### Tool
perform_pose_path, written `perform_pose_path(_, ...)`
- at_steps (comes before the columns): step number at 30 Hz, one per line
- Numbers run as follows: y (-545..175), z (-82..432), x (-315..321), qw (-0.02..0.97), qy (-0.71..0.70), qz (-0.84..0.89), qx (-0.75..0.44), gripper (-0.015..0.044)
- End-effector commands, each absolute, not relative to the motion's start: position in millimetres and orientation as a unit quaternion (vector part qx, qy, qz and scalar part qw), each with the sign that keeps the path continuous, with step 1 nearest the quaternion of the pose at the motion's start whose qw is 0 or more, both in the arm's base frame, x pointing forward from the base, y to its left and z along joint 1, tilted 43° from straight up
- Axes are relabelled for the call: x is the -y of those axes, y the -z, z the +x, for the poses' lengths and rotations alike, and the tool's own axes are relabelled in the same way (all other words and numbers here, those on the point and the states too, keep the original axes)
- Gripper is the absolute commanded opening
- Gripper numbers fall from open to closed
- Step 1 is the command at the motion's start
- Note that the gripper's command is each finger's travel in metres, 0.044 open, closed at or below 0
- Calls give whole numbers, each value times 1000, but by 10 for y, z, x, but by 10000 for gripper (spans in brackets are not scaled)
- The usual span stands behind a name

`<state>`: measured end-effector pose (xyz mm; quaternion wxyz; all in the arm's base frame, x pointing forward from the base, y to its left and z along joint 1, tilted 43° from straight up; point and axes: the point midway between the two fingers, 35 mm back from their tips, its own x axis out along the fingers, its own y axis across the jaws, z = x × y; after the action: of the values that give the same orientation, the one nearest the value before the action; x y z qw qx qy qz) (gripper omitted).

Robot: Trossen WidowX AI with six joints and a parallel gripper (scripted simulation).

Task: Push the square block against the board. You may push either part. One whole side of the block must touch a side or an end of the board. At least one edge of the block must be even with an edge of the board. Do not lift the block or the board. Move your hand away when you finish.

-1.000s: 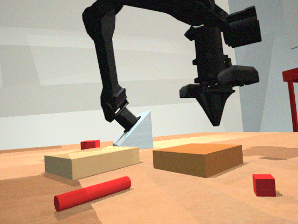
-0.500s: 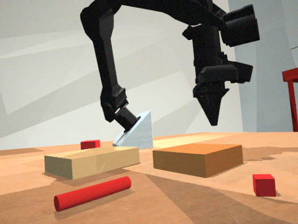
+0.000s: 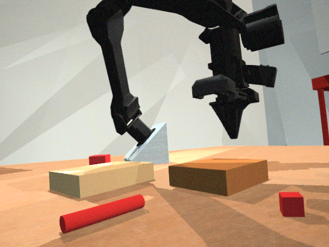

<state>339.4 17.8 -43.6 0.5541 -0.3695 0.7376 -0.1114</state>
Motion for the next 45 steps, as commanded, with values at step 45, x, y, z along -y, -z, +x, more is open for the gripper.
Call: perform_pose_path(45,629,3341,186,662,560,73,-492,0)
